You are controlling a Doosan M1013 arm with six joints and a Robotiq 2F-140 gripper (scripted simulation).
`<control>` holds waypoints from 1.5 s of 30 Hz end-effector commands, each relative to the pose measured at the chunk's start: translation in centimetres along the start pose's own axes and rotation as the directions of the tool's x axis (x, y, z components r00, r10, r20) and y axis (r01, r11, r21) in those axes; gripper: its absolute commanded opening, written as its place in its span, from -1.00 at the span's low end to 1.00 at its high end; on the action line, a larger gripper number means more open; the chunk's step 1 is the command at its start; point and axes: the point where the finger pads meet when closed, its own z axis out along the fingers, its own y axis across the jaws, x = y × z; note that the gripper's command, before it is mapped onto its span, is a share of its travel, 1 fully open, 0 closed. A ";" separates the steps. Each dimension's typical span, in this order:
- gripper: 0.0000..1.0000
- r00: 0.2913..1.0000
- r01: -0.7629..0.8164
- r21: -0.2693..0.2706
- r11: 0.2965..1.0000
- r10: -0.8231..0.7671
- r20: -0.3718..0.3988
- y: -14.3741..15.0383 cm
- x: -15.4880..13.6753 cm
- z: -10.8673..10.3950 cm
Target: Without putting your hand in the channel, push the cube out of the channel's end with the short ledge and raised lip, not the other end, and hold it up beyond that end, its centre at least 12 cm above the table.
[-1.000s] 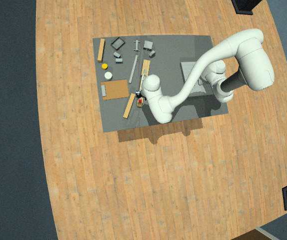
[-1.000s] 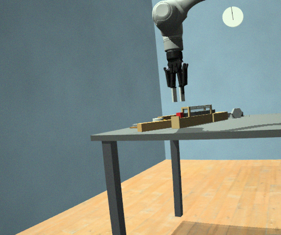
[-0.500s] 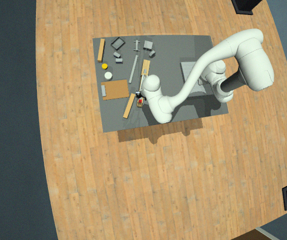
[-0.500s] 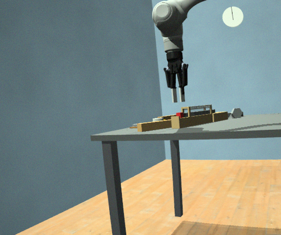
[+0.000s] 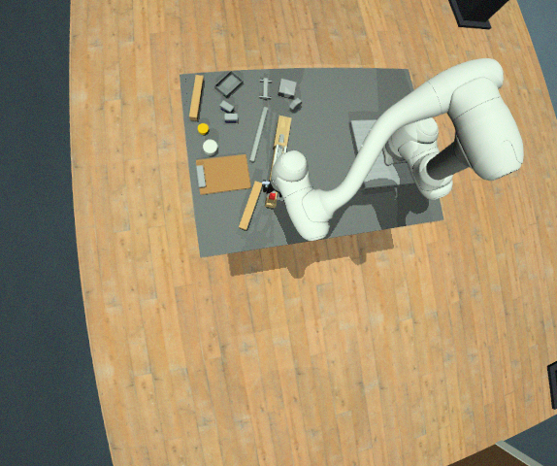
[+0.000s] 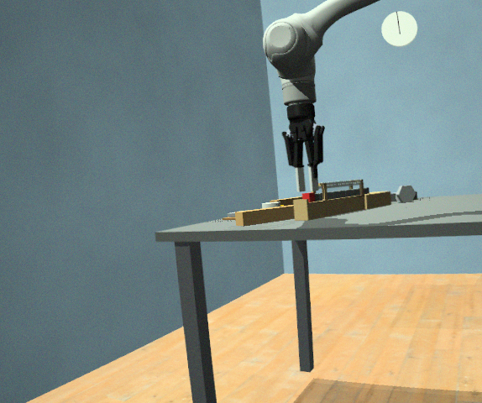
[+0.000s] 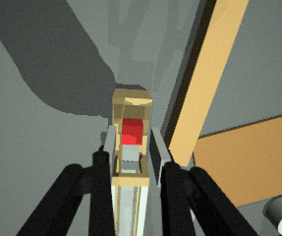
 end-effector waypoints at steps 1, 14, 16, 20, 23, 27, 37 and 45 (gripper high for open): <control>-0.49 1.000 0.000 0.000 1.000 0.000 0.000 0.0 0.0 0.5; -0.49 1.000 0.000 0.000 1.000 0.000 0.000 0.0 0.0 2.3; -0.49 1.000 0.000 0.000 1.000 0.000 0.000 0.0 0.0 2.3; -0.49 1.000 0.000 0.000 1.000 0.000 0.000 0.0 0.0 2.3; -0.49 1.000 0.000 0.000 1.000 0.000 0.000 0.0 0.0 2.3; -0.49 1.000 0.000 0.000 1.000 0.000 0.000 0.0 0.0 2.3; -0.49 1.000 0.000 0.000 1.000 0.000 0.000 0.0 0.0 2.3; -0.49 1.000 0.000 0.000 1.000 0.000 0.000 0.0 0.0 2.3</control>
